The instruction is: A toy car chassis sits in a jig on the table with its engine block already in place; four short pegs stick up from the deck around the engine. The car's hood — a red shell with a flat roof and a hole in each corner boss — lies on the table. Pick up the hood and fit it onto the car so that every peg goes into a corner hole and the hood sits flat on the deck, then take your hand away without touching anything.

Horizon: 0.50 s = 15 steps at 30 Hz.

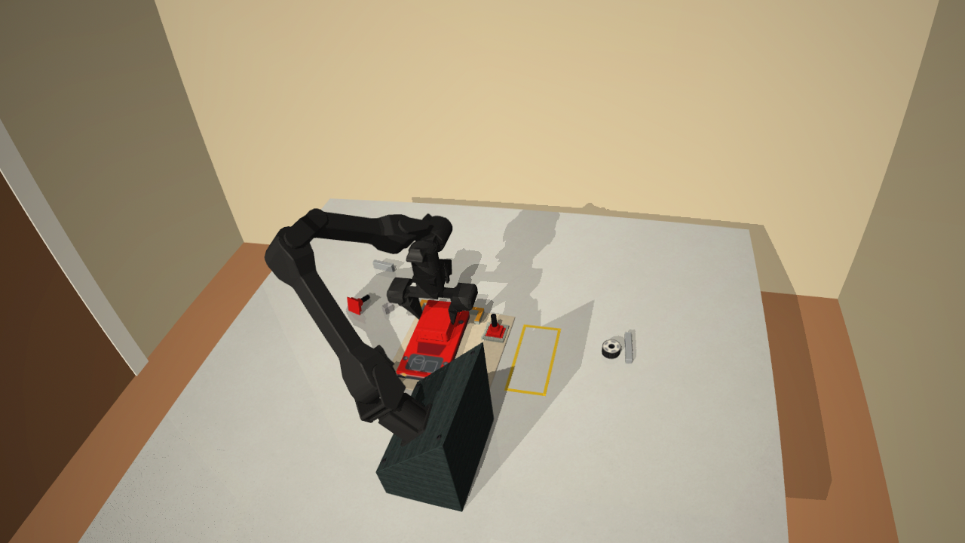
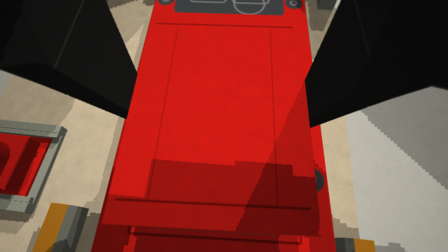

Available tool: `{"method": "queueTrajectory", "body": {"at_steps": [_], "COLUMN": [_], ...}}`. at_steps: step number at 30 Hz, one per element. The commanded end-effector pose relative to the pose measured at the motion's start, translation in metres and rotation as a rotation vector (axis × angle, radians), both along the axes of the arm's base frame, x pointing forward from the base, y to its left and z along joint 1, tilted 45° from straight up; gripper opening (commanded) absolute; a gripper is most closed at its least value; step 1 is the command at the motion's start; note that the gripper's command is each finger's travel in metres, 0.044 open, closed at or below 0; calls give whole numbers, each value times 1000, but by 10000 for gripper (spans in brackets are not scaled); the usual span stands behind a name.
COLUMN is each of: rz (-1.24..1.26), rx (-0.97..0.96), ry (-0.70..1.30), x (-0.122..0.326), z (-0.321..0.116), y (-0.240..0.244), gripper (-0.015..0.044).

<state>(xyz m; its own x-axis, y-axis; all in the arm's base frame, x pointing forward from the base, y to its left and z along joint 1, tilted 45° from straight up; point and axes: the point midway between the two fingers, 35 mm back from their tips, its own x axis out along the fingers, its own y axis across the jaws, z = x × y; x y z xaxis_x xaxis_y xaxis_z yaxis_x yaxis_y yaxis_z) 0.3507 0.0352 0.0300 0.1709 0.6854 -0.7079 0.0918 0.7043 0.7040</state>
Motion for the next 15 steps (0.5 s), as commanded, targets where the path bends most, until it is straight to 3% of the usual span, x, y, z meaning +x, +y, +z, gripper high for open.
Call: {"method": "queueTrajectory", "body": {"at_steps": [1,15], "rz": [-4,-3], "rx": [2,2], "ry": [1,1], "x": [1,1], "z": [-1,-4], "y": [1,4], "gripper": [0,0]}}
